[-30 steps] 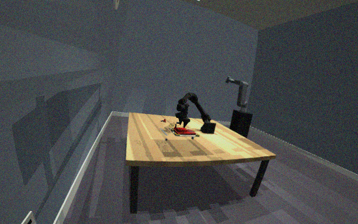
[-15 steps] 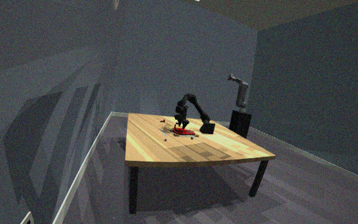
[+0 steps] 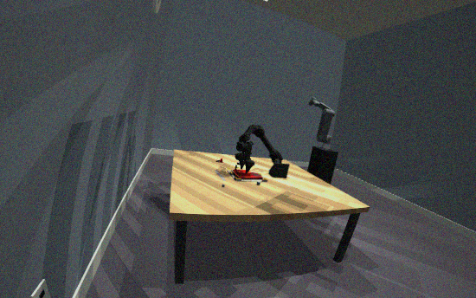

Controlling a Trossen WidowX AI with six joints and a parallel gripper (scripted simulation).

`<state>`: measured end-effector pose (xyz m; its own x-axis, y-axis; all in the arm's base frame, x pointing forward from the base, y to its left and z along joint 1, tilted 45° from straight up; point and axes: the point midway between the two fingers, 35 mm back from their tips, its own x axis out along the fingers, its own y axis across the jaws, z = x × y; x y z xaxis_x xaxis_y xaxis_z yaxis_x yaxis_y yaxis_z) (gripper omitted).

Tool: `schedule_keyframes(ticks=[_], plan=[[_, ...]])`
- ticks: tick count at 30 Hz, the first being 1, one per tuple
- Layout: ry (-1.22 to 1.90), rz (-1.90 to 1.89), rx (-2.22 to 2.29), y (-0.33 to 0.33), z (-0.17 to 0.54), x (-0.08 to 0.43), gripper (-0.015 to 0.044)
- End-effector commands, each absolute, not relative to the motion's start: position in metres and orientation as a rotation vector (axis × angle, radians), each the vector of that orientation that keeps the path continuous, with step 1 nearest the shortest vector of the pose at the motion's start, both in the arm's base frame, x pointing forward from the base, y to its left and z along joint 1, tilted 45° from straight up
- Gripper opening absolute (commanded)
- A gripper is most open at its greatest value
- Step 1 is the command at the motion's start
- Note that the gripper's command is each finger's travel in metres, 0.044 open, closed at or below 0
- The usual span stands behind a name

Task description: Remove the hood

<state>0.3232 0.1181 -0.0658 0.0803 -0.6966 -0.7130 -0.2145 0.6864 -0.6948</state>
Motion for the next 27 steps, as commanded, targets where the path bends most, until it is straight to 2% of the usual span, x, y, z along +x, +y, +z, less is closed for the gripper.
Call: schedule_keyframes(ticks=[1, 27], plan=[[1.483, -0.423, -0.801, 0.1163, -0.0678, 0.3232, 0.044], [1.482, -0.424, -0.801, 0.1072, -0.0768, 0.3242, 0.044]])
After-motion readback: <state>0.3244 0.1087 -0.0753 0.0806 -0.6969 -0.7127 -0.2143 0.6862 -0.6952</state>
